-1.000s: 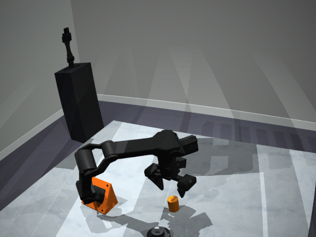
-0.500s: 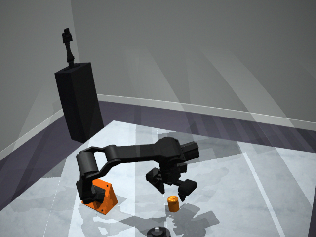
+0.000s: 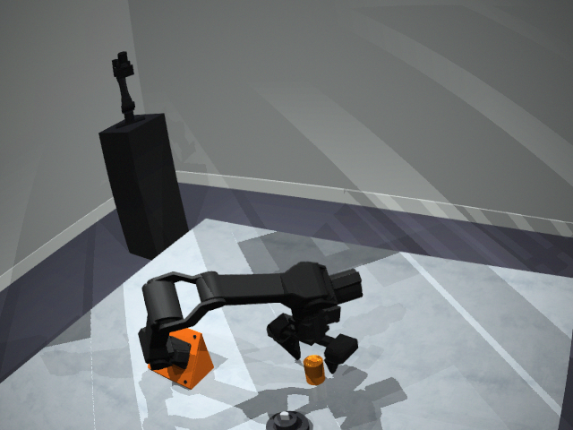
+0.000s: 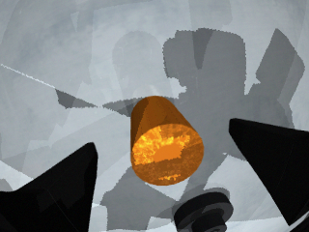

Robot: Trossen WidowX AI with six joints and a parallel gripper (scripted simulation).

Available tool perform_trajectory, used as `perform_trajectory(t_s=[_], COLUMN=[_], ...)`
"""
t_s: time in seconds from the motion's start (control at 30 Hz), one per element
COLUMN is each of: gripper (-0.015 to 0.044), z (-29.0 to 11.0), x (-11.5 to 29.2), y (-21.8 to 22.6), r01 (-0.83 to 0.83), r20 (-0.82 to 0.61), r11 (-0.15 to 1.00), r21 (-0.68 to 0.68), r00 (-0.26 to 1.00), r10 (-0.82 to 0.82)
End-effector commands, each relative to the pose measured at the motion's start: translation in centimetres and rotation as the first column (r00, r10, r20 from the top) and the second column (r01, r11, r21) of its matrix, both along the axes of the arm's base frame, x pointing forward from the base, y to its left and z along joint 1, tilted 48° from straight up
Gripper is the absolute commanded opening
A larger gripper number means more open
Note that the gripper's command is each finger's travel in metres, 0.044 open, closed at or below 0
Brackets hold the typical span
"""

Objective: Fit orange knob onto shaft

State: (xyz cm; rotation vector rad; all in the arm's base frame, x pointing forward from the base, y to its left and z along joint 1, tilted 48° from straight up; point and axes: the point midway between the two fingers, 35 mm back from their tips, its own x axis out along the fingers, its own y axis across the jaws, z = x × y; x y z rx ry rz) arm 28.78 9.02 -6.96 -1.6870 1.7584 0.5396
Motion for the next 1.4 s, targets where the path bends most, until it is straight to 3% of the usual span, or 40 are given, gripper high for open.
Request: perform_trajectory(t_s=[0.0,0.6,0.93,1.13,1.3,1.37], gripper=[0.0440,0.0440,0.0177,0.0138,0.0006,0.0000], z=[-0.5,-2.1,-2.1,-2.1,-2.1,-2.1], x=[-0.1,-0.2,-0.2,-0.2,0.0,0.1], y=[-0.8,-2.8,-2.8,-2.8,-2.5,-2.2], r01=[-0.001,-0.001,-0.001,-0.001,-0.018,-0.031], r20=[-0.006,-0.006,-0.006,-0.006,0.008,0.018], r11=[1.000,1.000,1.000,1.000,1.000,0.999], r21=[-0.008,-0.011,-0.011,-0.011,-0.001,0.008], r00=[1.000,1.000,1.000,1.000,1.000,0.999], r10=[0.001,0.001,0.001,0.001,0.018,0.031])
